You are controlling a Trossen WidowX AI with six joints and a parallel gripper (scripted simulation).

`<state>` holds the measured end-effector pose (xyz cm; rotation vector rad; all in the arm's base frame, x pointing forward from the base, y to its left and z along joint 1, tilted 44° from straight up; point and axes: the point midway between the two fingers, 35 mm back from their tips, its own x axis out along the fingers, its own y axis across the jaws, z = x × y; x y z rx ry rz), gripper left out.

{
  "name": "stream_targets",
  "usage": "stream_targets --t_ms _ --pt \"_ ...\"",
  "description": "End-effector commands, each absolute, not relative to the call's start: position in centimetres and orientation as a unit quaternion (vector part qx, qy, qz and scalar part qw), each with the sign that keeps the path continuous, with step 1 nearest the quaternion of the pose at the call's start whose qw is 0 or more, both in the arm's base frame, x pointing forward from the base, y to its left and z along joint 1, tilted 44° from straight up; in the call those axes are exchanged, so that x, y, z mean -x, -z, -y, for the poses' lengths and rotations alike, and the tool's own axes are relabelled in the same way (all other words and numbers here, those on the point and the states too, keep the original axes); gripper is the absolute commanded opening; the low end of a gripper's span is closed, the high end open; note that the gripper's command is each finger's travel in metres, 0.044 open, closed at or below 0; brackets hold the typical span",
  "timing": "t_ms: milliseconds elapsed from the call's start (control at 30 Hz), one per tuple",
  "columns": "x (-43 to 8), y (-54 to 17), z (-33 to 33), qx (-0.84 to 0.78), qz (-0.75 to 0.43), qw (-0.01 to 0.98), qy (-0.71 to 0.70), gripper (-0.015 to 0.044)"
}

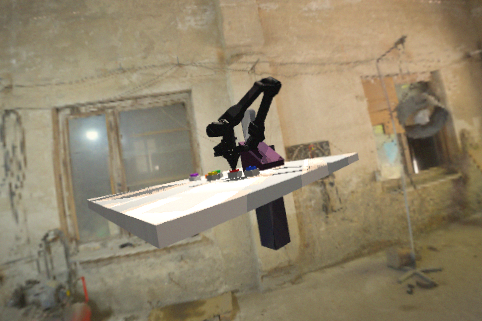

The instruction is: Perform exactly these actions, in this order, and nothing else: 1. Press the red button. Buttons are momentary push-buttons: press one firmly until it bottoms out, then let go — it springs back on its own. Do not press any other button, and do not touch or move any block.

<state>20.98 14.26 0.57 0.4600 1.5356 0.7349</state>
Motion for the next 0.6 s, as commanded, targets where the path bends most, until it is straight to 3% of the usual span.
stream_targets --t_ms 0,567 --pt "-20.74 -0.32 -14.39 -0.205 -0.675 0.632 -0.321 0.0020" --pt "-20.85 -0.47 -14.24 -0.203 -0.674 0.634 -0.321 0.0020"
